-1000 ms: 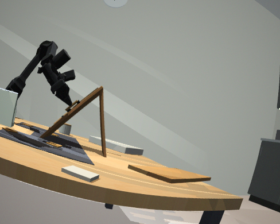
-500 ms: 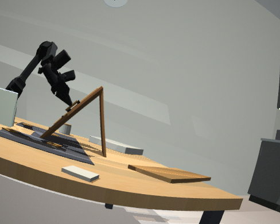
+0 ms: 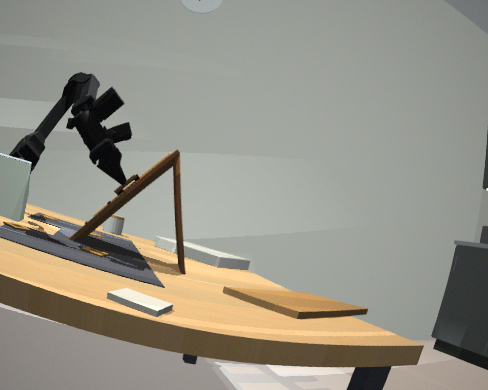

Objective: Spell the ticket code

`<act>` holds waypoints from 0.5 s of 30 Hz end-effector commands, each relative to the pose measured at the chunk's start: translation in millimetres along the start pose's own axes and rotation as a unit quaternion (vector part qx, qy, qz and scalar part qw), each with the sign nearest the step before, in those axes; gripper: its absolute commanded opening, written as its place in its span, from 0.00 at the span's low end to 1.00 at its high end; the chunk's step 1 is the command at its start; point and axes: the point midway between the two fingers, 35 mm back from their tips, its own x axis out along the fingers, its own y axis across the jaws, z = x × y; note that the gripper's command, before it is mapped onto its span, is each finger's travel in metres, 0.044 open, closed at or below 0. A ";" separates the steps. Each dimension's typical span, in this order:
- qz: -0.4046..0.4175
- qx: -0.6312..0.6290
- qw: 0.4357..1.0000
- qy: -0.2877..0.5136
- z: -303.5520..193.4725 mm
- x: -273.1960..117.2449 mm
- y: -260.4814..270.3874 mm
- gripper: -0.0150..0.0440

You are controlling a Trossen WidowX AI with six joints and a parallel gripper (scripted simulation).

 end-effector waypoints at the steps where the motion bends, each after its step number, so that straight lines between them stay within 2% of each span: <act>1: -0.002 -0.002 1.000 -0.003 2.1 -0.9 2.6 0.25; 15: -0.002 -0.002 1.000 -0.002 2.1 -0.8 9.7 0.25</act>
